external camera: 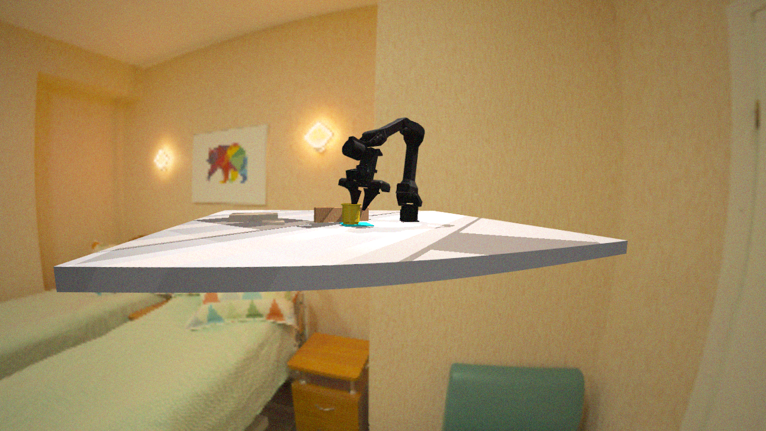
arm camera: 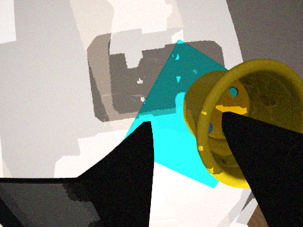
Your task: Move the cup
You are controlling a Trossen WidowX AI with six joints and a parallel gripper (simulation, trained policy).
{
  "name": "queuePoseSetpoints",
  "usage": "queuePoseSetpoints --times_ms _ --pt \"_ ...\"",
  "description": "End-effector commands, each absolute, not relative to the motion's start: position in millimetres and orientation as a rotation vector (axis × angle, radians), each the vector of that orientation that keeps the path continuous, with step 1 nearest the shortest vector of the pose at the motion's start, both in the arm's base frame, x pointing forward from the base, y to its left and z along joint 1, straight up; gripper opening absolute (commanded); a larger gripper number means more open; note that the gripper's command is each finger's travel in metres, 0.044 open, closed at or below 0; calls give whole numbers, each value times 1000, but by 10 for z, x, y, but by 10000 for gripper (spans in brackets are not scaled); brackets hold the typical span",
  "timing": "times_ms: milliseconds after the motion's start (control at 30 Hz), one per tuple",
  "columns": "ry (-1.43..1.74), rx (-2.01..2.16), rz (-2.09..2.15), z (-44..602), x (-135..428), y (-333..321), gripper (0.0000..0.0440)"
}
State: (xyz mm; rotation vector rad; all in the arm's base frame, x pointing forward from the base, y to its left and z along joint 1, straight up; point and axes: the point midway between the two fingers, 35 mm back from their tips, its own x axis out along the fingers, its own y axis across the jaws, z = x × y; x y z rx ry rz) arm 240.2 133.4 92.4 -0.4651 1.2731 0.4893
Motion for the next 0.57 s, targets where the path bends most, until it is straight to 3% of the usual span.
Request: queuePoseSetpoints --times_ms 0,333,533 --pt "1263 -440 492 988 2367 1331 214" --pt "1193 -385 492 1268 2347 1319 277" --pt "1150 -352 480 1476 2372 1289 395"
